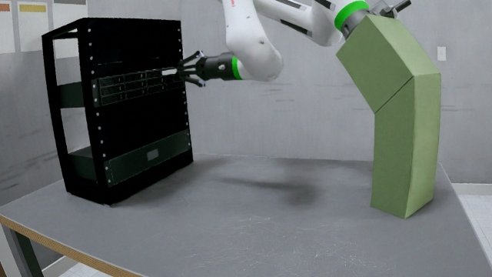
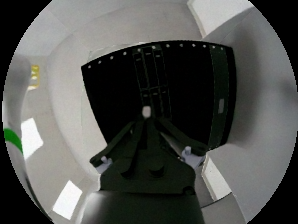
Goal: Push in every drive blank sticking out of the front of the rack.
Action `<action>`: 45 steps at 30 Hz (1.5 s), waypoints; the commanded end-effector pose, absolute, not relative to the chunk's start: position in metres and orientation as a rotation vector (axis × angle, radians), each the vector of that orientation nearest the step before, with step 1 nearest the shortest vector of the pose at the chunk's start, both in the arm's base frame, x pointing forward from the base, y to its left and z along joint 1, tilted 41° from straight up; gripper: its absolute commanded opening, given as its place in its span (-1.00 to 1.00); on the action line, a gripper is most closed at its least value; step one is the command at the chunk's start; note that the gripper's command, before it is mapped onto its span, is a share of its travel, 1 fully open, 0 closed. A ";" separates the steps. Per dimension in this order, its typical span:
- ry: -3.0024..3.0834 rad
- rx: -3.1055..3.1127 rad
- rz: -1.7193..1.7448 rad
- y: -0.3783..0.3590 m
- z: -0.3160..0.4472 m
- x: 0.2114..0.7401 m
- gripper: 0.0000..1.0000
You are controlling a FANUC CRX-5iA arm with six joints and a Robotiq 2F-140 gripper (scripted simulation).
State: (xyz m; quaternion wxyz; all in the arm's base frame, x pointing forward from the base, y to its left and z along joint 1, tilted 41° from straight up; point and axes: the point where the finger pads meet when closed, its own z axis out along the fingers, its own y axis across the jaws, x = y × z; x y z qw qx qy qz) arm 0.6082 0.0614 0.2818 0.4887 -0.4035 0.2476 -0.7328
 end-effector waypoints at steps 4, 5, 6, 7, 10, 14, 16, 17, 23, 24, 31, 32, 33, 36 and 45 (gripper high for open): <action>0.601 -0.980 -1.781 0.062 0.282 0.608 -0.80; 0.601 -0.980 -1.781 0.062 0.282 0.608 -0.80; 0.601 -0.980 -1.781 0.062 0.282 0.608 -0.80; 0.601 -0.980 -1.781 0.062 0.282 0.608 -0.80; 0.601 -0.980 -1.781 0.062 0.282 0.608 -0.80; 0.601 -0.980 -1.781 0.062 0.282 0.608 -0.80; 0.601 -0.980 -1.781 0.062 0.282 0.608 -0.80; 0.601 -0.980 -1.781 0.062 0.282 0.608 -0.80; 0.601 -0.980 -1.781 0.062 0.283 0.608 -0.80; 0.601 -0.980 -1.781 0.062 0.283 0.609 -0.80; 0.601 -0.980 -1.781 0.062 0.287 0.615 -0.80; 0.601 -0.980 -1.781 0.062 0.288 0.616 -0.80; 0.601 -0.980 -1.781 0.062 0.288 0.616 -0.80; 0.601 -0.980 -1.781 0.062 0.288 0.616 -0.80; 0.601 -0.980 -1.781 0.062 0.290 0.620 -0.80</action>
